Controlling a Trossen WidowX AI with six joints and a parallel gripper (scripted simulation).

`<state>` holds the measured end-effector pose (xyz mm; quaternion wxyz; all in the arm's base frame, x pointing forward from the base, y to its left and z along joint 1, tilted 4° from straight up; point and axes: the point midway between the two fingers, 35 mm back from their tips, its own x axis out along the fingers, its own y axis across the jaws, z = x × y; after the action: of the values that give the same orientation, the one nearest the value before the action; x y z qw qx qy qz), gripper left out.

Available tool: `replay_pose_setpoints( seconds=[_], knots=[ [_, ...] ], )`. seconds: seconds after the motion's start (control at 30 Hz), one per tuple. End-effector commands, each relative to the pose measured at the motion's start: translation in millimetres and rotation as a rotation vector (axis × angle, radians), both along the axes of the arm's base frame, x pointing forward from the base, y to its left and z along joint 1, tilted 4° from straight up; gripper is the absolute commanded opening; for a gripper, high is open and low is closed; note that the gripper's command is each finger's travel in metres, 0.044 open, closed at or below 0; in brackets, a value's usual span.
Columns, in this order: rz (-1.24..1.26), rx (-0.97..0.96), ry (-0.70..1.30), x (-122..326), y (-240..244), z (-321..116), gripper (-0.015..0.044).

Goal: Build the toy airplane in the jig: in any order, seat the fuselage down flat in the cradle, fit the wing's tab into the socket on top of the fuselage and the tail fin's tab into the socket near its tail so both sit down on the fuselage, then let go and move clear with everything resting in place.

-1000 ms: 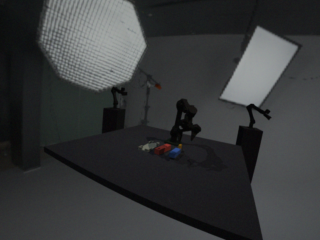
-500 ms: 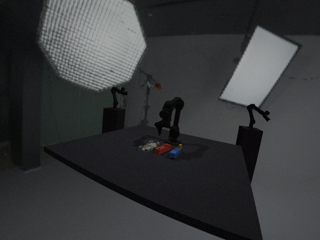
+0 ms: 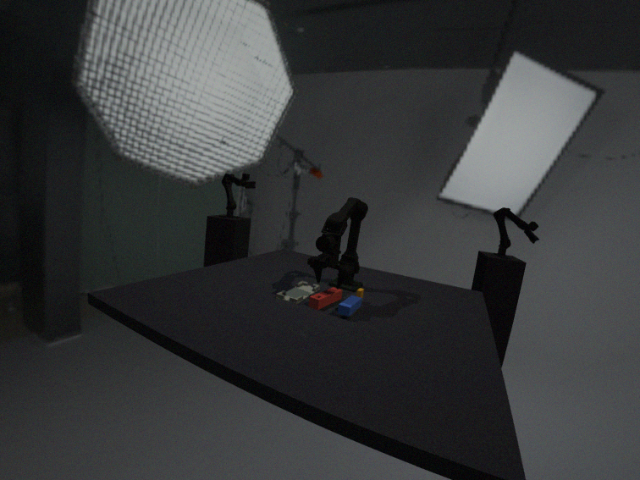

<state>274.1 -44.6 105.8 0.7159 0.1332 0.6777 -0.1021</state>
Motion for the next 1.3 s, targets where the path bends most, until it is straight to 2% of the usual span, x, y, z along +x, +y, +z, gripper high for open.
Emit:
replay_pose_setpoints(
  seconds=[0.0,1.23,1.27],
  knots=[
    [0.002,0.002,-0.011,2.4,0.9,-10.2,0.044],
    [0.002,0.002,-0.011,6.0,2.9,-63.9,0.044],
    [0.002,0.002,-0.011,6.0,2.9,-63.9,0.0414]
  ],
)
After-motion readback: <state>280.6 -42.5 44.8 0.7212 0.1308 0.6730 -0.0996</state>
